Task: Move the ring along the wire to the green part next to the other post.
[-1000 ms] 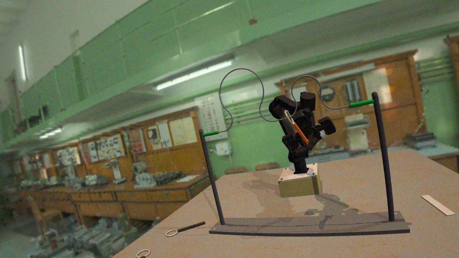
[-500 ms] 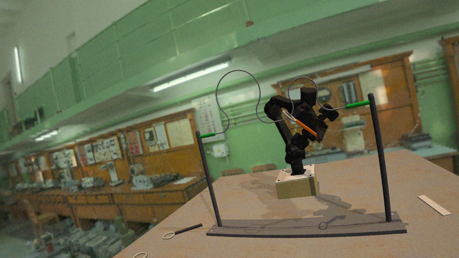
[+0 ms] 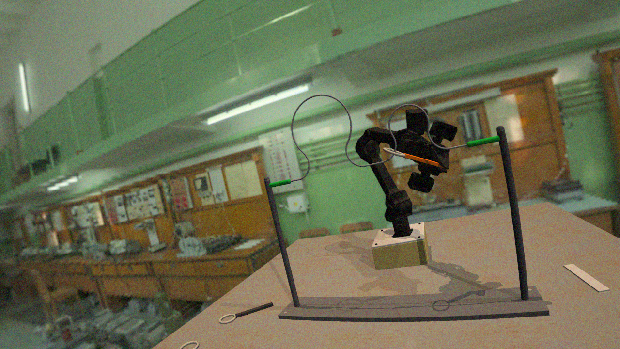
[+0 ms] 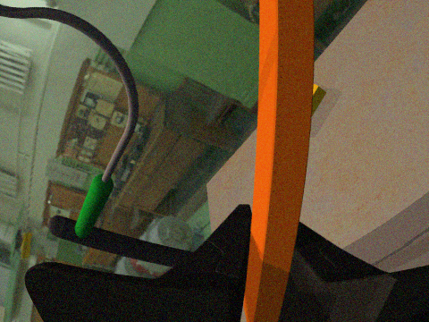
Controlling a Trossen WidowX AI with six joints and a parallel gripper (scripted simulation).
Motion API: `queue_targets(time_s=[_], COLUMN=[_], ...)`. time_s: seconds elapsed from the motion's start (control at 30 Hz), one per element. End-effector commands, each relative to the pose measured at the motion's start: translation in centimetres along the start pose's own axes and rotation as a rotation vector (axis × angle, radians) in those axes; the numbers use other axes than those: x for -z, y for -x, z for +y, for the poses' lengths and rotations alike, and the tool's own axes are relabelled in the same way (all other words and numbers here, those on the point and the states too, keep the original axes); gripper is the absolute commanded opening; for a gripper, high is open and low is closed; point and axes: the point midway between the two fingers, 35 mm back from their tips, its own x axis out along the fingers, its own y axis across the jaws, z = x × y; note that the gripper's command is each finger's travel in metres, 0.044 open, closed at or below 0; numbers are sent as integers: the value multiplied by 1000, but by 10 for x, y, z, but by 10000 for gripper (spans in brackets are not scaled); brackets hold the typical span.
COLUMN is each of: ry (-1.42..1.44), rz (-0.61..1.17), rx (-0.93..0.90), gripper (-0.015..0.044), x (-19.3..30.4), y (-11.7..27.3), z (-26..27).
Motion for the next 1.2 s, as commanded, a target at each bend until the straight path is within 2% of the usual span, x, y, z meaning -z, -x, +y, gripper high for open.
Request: queue_targets(time_s=[0.0, 0.6, 1.17], ry=[-82, -367, -487], rz=[12, 47, 61], rx=[-52, -213, -280], gripper=[-150, -150, -150], x=[-1, -12, -21], y=[2, 14, 21], z=[17, 62, 80])
